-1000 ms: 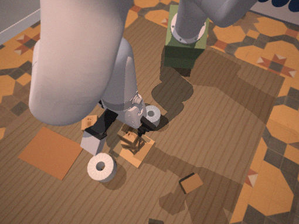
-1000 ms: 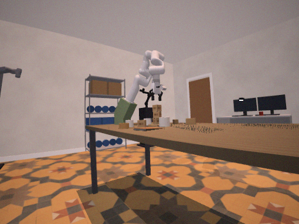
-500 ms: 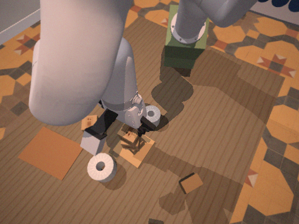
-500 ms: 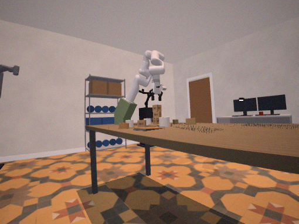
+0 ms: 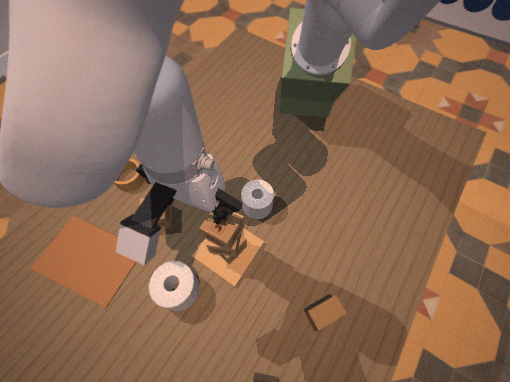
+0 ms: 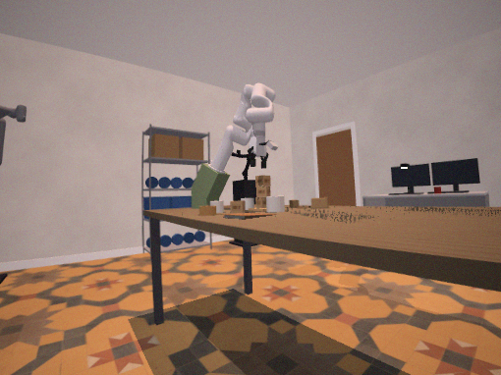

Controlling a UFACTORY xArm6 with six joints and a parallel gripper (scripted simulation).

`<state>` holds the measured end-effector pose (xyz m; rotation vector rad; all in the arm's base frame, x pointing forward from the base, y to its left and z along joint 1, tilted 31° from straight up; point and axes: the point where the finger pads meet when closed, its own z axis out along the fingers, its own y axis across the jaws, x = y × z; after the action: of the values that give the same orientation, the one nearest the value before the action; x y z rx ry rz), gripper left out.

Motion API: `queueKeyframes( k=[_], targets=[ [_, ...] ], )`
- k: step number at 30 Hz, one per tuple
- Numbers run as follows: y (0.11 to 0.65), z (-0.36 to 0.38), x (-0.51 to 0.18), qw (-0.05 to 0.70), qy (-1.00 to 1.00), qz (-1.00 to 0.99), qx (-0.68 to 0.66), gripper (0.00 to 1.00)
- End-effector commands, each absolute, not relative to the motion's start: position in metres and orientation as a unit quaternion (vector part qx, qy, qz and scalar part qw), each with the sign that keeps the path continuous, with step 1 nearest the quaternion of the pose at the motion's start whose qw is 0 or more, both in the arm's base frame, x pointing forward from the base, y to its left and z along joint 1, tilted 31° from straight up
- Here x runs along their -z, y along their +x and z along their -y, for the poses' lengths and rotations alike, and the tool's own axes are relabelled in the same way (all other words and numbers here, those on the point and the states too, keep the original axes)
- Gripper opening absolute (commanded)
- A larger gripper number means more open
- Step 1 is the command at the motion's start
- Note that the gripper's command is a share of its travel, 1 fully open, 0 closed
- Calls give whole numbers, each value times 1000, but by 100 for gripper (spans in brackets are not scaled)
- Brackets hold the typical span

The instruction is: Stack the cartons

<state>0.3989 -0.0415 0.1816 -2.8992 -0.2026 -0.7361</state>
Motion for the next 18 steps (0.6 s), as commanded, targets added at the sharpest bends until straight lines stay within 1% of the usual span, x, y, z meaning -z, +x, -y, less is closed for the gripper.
queueKeyframes(
  k=[1, 8, 18],
  targets=[
    [411, 110, -180, 53, -949, 180, 255, 100],
    [406, 183, -173, 22, -918, 293, 265, 100],
    [405, 197, -171, 19, -915, 303, 266, 100]
  ],
)
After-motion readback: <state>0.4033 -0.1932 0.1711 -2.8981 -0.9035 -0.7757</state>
